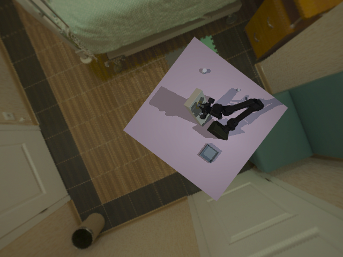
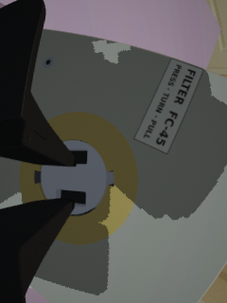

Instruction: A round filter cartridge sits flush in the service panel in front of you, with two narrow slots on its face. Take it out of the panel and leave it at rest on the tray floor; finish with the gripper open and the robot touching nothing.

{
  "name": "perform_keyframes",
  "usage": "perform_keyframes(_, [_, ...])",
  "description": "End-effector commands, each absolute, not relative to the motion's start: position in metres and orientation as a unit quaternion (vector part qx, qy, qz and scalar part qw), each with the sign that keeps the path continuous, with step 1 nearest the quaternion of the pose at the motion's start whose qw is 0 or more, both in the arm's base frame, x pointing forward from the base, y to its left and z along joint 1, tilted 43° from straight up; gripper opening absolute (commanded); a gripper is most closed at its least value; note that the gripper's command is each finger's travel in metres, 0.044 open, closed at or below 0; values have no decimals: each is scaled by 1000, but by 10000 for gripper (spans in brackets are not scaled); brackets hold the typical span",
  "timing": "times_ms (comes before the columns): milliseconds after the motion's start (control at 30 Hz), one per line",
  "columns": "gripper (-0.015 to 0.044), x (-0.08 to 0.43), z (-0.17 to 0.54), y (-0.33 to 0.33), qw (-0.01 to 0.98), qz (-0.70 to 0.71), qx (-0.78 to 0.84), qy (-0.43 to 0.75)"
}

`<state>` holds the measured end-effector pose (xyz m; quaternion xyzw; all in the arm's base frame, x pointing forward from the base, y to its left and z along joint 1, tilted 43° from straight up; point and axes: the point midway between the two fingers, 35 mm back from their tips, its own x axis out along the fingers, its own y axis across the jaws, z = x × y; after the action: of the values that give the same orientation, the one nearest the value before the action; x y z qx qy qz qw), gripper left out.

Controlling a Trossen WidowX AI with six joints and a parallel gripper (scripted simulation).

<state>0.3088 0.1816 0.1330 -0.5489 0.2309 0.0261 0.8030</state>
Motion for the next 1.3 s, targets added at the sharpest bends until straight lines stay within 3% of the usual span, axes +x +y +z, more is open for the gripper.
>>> perform_keyframes(0, [91,307,128,180,799,30,-553,233])
perform_keyframes(1267, [91,309,131,182,799,30,-553,233])
